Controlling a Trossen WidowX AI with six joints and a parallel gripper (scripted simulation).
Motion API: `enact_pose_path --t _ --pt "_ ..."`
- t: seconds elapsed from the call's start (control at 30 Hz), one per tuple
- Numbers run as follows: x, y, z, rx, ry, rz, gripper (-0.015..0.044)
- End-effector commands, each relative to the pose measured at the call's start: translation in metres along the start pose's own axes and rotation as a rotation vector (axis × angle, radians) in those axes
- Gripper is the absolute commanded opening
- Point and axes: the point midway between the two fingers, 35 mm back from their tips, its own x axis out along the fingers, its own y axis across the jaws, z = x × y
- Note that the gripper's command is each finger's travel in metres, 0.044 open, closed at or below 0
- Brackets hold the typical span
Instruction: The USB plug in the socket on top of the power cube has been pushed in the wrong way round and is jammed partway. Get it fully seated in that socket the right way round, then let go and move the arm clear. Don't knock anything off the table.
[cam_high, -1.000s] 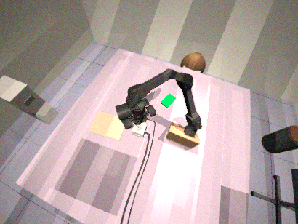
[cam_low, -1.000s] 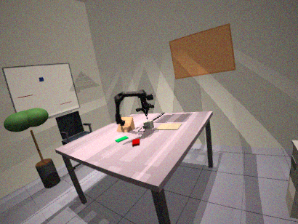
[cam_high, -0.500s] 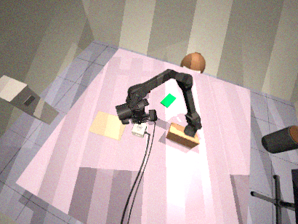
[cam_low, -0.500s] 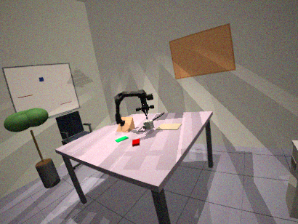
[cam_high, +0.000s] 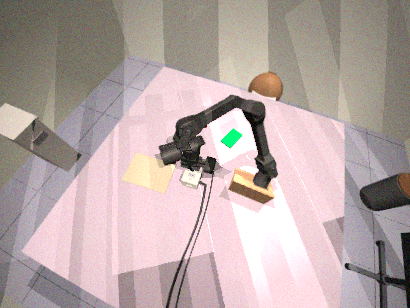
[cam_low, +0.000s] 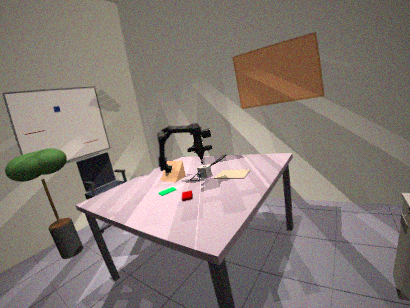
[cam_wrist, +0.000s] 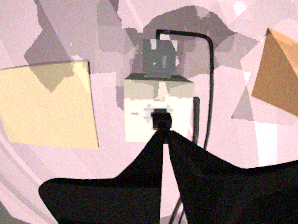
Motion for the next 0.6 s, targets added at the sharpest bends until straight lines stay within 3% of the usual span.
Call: enact_pose_path --t 0.0,0.57 --pt "0.0005 -0.0005 0.0000 0.058 -0.001 -0.002 0.0000" --pt "0.0006 0.0000 -0.0002 0.053 0.004 0.000 0.0000"
